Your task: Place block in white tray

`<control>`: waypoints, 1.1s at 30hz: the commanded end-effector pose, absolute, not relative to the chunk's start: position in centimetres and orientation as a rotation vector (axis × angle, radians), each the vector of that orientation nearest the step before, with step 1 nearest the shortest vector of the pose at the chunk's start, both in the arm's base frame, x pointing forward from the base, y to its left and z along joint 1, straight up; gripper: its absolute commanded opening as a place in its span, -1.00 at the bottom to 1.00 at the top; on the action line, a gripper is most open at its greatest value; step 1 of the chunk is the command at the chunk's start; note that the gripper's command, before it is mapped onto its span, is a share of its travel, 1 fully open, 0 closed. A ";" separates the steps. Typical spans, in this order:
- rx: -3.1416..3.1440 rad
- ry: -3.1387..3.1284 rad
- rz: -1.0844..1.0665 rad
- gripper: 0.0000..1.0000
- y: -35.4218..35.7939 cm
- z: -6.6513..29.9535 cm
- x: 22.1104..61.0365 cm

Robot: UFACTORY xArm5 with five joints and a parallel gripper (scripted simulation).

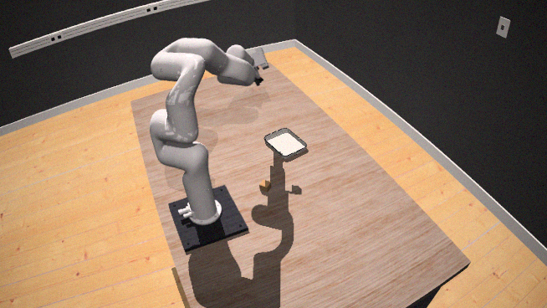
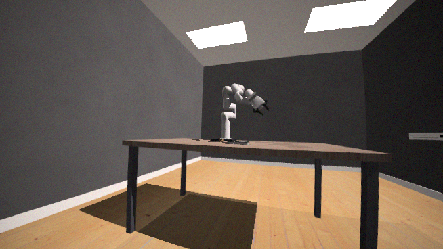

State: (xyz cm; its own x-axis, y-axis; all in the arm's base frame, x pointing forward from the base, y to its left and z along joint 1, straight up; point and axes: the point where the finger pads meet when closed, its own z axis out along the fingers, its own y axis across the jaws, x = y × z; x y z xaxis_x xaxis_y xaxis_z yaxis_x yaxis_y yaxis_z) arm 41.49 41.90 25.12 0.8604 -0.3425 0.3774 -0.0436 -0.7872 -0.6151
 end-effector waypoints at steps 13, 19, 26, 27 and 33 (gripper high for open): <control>-2.696 0.744 -0.496 0.15 24.0 17.2 41.3; -2.741 0.867 -0.421 0.15 18.9 14.7 39.5; -2.795 1.088 -0.269 0.15 12.0 11.2 35.6; -2.795 1.088 -0.269 0.15 11.0 10.8 35.0; -2.812 1.255 -0.137 0.15 6.1 8.3 30.6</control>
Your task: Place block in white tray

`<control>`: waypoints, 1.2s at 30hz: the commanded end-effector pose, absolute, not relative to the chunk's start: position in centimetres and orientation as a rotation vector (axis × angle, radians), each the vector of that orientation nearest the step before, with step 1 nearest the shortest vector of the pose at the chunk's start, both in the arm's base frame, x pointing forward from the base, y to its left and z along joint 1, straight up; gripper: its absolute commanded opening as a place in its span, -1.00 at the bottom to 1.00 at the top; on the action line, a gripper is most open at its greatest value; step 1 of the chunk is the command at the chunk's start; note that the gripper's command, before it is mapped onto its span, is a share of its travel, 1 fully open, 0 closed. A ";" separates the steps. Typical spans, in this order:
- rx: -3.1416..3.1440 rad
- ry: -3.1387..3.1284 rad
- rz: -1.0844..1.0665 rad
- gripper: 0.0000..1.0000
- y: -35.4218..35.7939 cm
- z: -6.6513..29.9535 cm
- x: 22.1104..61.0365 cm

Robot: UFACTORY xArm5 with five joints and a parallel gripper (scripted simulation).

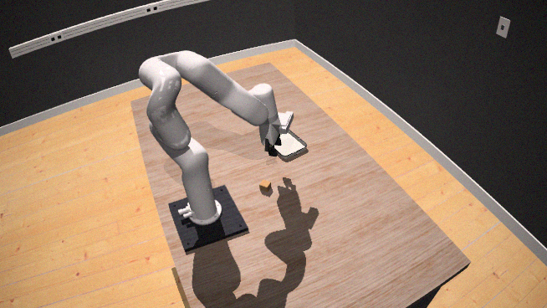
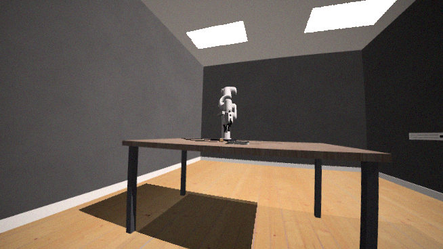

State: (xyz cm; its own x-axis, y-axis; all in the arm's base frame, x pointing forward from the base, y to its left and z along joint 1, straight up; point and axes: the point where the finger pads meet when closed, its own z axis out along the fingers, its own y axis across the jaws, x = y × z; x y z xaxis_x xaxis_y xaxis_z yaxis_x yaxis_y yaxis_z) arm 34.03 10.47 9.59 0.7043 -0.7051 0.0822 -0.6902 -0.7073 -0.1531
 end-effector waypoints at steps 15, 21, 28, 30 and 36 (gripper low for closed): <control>-2.808 1.409 0.000 0.15 2.2 6.2 25.4; -2.808 1.409 0.000 0.15 2.2 6.2 25.4; -2.808 1.409 0.000 0.15 2.2 6.2 25.4; -2.808 1.409 0.000 0.15 2.2 6.2 25.4; -2.808 1.409 0.000 0.11 2.2 6.2 25.4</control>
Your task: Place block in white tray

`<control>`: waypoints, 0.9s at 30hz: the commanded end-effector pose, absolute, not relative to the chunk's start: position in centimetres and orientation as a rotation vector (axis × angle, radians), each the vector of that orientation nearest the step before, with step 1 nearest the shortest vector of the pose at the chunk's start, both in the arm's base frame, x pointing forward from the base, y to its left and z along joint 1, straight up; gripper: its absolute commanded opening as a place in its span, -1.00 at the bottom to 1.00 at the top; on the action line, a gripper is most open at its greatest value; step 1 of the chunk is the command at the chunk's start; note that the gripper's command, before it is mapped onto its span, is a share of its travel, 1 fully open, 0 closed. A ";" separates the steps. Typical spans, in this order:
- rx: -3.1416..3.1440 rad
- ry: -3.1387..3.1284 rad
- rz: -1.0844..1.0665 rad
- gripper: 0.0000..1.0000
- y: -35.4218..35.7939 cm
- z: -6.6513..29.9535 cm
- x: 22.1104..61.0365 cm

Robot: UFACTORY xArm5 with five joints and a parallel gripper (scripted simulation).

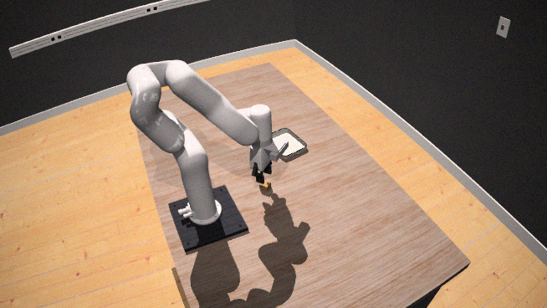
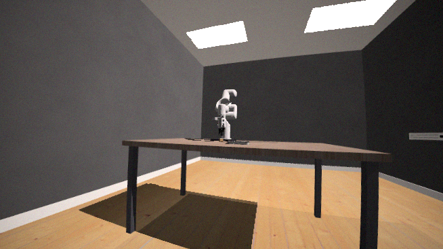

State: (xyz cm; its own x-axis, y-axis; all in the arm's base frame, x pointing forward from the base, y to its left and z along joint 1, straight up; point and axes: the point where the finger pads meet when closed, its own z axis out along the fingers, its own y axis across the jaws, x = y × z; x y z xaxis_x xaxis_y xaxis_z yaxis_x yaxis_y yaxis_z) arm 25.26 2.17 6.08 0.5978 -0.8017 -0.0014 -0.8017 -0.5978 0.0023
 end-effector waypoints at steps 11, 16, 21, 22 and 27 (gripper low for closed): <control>2.808 -1.409 0.000 0.11 2.2 6.1 25.4; 2.808 -1.409 0.000 0.11 2.2 5.8 25.4; 2.808 -1.409 0.000 0.11 2.2 5.5 25.4; 2.808 -1.409 0.000 0.11 2.2 5.4 25.4; 2.808 -1.409 0.000 0.11 2.2 4.7 25.5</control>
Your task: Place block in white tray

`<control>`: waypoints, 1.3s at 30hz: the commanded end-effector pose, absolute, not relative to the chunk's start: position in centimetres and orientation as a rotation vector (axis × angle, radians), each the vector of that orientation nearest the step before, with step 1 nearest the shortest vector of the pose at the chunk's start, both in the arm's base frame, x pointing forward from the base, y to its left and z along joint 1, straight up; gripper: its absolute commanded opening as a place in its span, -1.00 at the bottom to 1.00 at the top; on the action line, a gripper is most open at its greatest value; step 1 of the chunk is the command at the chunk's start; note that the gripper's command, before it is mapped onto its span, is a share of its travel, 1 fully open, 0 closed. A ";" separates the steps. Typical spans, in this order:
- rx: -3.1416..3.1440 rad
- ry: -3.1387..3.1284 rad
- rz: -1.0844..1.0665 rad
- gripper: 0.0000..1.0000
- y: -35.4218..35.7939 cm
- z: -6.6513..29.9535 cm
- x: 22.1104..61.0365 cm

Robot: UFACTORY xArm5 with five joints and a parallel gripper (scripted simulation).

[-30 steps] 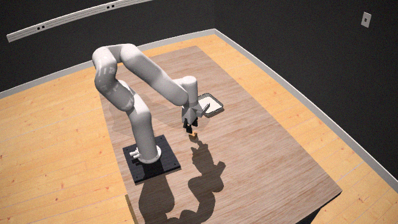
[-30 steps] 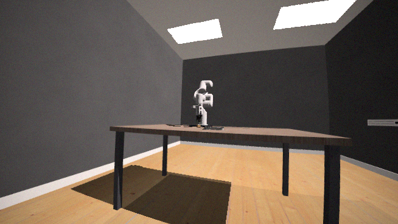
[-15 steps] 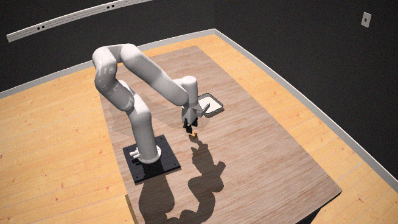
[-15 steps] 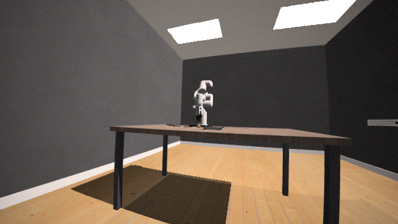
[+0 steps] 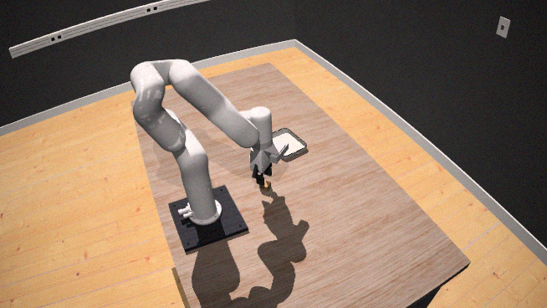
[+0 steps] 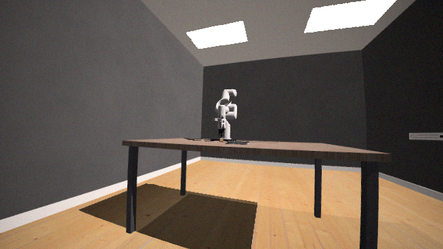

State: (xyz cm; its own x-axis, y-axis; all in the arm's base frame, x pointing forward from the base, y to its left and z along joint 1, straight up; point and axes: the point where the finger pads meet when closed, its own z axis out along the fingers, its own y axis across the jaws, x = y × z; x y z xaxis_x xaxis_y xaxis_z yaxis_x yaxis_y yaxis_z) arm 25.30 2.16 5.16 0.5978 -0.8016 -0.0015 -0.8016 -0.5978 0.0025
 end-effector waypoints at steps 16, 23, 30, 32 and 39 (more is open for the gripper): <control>2.808 -1.409 0.000 0.11 2.2 3.6 25.5; 2.808 -1.409 0.000 0.11 2.2 3.6 25.5; 2.808 -1.409 0.000 0.11 2.2 3.6 25.5; 2.808 -1.409 0.000 0.11 2.2 3.6 25.5; 2.808 -1.409 0.000 0.11 2.2 3.3 25.5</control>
